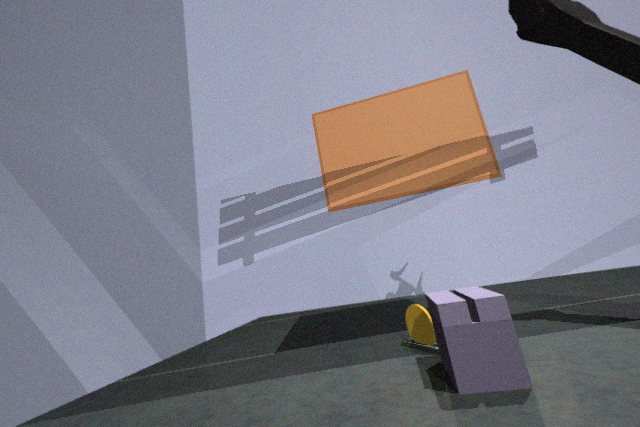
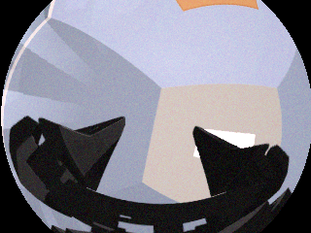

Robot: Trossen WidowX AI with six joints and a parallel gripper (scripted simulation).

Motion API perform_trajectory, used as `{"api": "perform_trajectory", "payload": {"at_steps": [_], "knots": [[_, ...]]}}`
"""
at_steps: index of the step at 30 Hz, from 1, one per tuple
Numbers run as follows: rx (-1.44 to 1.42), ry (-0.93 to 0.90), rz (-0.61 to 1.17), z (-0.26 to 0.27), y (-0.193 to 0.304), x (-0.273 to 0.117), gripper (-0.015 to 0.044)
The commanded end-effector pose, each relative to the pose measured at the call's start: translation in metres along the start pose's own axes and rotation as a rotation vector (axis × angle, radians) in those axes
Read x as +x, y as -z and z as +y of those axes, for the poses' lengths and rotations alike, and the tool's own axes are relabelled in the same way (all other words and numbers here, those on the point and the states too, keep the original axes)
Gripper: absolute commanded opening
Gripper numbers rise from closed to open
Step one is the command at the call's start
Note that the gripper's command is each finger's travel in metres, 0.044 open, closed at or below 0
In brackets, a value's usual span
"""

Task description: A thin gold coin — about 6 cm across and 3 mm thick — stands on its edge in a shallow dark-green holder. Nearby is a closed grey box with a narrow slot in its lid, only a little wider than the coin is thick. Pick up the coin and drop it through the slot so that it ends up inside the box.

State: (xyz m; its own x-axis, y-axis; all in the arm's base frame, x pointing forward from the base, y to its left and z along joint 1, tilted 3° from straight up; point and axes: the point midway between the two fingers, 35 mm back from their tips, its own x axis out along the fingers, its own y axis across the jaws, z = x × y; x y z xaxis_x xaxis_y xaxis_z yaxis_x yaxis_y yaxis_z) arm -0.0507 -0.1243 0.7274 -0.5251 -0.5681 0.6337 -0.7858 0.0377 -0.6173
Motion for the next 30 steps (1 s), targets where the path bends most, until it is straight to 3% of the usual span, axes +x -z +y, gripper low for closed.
{"api": "perform_trajectory", "payload": {"at_steps": [1, 9, 20, 30], "knots": [[0.003, -0.002, 0.007, 0.001, 0.002, 0.000, 0.0374], [0.141, -0.053, 0.322, 0.041, 0.100, -0.020, 0.0164], [0.274, -0.012, 0.830, 0.069, 0.229, -0.117, 0.0161], [0.302, 0.132, 1.206, 0.057, 0.285, -0.225, 0.0161]]}}
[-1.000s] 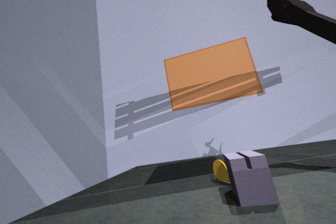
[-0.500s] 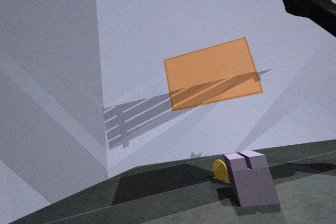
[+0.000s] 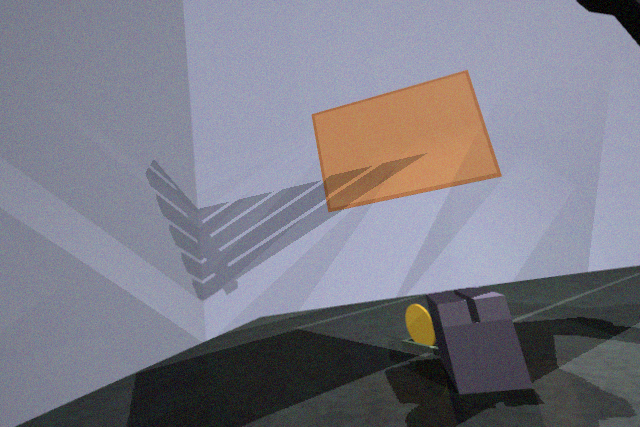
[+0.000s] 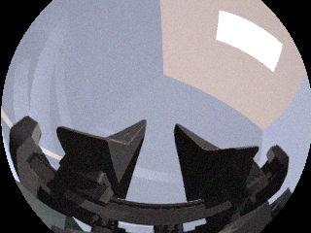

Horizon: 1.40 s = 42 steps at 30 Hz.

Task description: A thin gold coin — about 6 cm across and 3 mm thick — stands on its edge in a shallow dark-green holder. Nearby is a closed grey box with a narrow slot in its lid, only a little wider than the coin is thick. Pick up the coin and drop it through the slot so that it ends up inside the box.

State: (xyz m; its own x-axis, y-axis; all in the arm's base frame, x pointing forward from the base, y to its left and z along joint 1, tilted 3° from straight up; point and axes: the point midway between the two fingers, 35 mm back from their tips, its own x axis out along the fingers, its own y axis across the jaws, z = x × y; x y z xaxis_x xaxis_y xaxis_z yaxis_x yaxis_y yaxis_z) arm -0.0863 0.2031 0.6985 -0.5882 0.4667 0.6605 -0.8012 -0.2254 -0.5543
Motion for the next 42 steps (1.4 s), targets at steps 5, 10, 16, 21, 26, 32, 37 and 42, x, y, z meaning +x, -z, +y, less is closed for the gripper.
{"api": "perform_trajectory", "payload": {"at_steps": [5, 10, 16, 21, 26, 32, 37, 42], "knots": [[0.124, 0.167, 0.317, -0.045, 0.112, -0.025, 0.0161], [0.201, 0.318, 0.513, -0.081, 0.176, -0.066, 0.0161], [0.284, 0.540, 0.708, -0.122, 0.236, -0.135, 0.0161], [0.353, 0.744, 0.852, -0.151, 0.273, -0.206, 0.0161], [0.439, 0.964, 0.991, -0.172, 0.300, -0.288, 0.0161], [0.546, 1.251, 1.128, -0.183, 0.313, -0.394, 0.0161], [0.641, 1.505, 1.214, -0.176, 0.310, -0.482, 0.0161], [0.739, 1.776, 1.271, -0.157, 0.294, -0.566, 0.0161]]}}
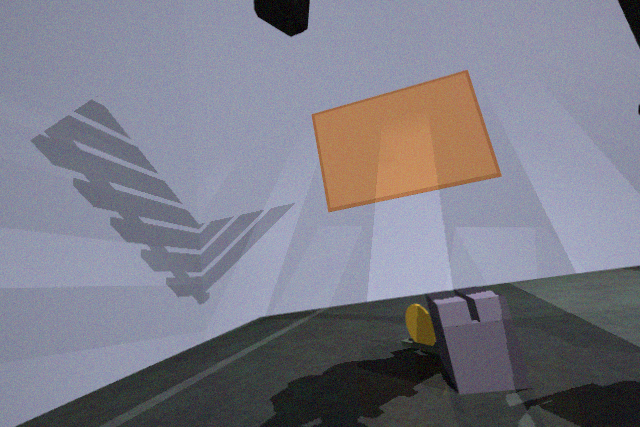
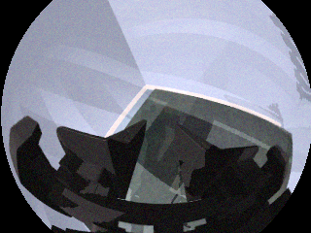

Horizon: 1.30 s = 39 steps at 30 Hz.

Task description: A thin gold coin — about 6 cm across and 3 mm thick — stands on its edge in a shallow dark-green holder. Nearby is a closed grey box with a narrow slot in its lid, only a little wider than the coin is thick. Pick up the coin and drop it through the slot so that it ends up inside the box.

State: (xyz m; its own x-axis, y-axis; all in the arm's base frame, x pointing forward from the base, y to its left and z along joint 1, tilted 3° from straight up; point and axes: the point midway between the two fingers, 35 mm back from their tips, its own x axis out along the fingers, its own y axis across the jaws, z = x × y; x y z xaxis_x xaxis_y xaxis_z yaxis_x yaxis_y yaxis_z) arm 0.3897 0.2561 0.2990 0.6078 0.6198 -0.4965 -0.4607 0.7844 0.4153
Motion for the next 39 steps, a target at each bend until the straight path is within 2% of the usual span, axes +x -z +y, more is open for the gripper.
{"api": "perform_trajectory", "payload": {"at_steps": [1, 10, 20, 22, 27, 31, 39], "knots": [[0.132, 0.152, 0.089, -0.063, 0.022, 0.009, 0.0161], [0.490, 0.512, 0.276, -0.203, 0.086, -0.011, 0.0161], [0.968, 0.901, 0.510, -0.313, 0.192, -0.086, 0.0161], [1.031, 0.946, 0.542, -0.323, 0.205, -0.099, 0.0161], [1.038, 0.952, 0.546, -0.324, 0.207, -0.100, 0.0161], [1.038, 0.952, 0.546, -0.339, 0.231, -0.085, 0.0161], [1.038, 0.952, 0.546, -0.347, 0.243, -0.077, 0.0161]]}}
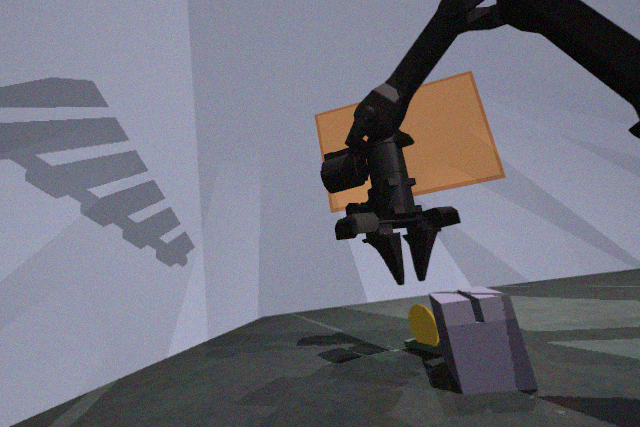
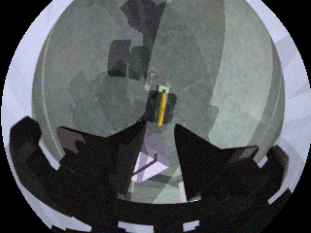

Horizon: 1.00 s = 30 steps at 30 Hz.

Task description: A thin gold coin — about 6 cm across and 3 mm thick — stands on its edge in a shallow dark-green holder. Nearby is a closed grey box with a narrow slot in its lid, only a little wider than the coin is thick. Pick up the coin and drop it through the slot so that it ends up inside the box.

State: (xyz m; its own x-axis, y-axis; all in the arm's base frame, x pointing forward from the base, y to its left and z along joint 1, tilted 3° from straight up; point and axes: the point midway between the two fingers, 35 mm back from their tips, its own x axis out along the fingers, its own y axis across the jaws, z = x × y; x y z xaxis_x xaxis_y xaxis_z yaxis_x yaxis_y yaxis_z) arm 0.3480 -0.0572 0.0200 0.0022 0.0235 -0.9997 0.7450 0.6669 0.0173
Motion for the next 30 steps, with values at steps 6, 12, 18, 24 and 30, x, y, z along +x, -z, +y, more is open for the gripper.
{"api": "perform_trajectory", "payload": {"at_steps": [6, 12, 18, 24, 30], "knots": [[0.001, 0.010, 0.004, -0.003, 0.000, 0.014, 0.0161], [0.001, 0.010, 0.004, -0.003, 0.000, 0.023, 0.0161], [0.001, 0.010, 0.004, -0.002, -0.001, 0.033, 0.0161], [0.001, 0.010, 0.005, -0.003, -0.001, 0.042, 0.0161], [0.001, 0.010, 0.005, -0.003, -0.001, 0.052, 0.0161]]}}
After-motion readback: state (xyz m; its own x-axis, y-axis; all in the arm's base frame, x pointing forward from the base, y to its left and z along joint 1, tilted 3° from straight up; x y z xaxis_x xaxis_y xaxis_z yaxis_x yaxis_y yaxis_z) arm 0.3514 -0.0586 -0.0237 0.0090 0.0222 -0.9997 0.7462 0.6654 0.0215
